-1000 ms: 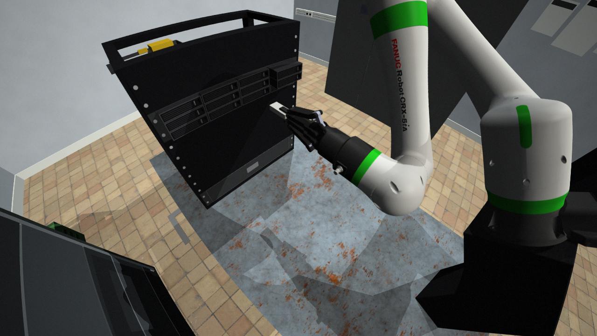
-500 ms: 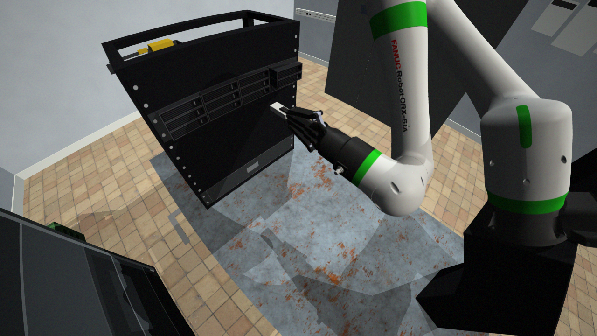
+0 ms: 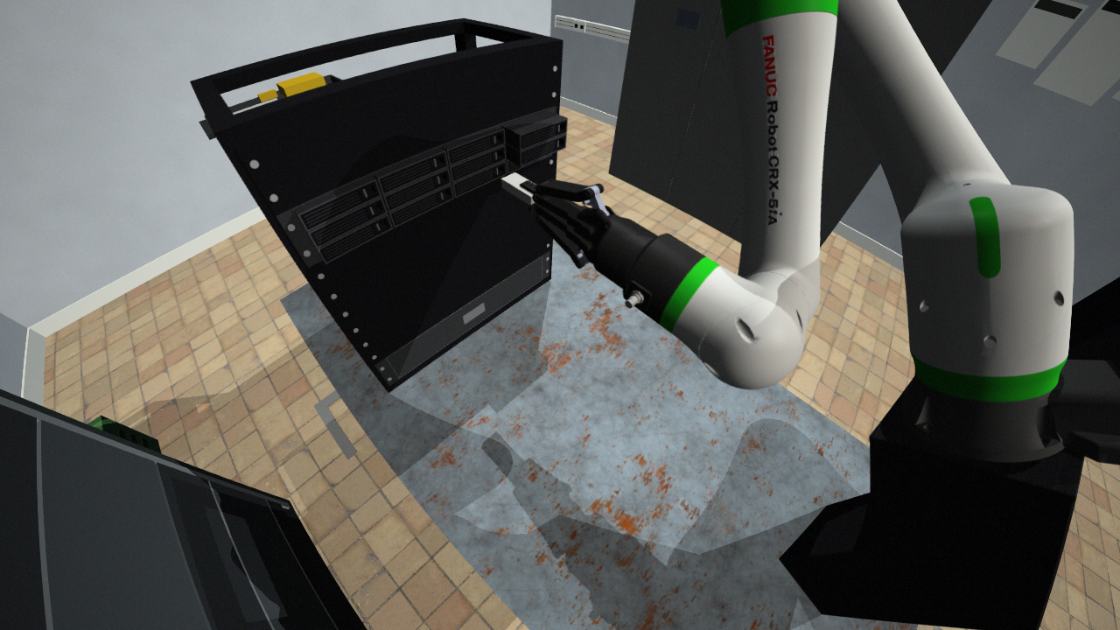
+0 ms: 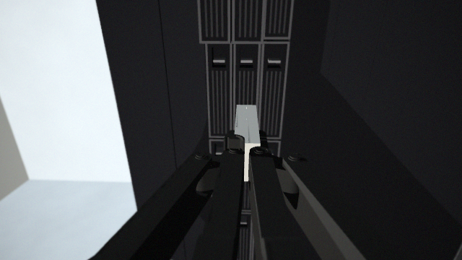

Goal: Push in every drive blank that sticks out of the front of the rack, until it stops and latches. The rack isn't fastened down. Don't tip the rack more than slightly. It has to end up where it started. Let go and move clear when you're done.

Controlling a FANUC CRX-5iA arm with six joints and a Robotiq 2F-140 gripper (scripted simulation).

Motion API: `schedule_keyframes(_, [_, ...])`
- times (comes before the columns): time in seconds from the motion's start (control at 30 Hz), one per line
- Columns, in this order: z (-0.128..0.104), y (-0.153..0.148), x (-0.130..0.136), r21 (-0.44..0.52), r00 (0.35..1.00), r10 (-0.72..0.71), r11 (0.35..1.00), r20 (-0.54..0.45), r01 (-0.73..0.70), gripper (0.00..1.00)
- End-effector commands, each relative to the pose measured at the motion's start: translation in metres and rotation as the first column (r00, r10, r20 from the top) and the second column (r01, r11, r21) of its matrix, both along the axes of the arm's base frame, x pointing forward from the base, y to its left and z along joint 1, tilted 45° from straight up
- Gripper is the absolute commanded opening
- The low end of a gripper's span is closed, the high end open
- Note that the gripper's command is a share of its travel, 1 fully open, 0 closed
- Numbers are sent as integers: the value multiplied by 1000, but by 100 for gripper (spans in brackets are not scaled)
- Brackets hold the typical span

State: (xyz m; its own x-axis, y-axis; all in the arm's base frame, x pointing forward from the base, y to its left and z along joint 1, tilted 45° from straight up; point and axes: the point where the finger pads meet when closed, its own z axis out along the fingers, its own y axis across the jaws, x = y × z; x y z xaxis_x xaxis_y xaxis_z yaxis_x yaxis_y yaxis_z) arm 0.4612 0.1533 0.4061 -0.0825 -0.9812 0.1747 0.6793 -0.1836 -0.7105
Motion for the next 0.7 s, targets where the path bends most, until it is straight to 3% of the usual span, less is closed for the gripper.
schedule_keyframes(0.0, [11, 1, 11, 0, 1000, 1, 1000, -1, -1, 10])
schedule_keyframes(0.13, [21, 2, 21, 0, 1000, 1, 1000, -1, -1, 10])
schedule_keyframes(0.67, [21, 2, 21, 0, 1000, 1, 1000, -1, -1, 10])
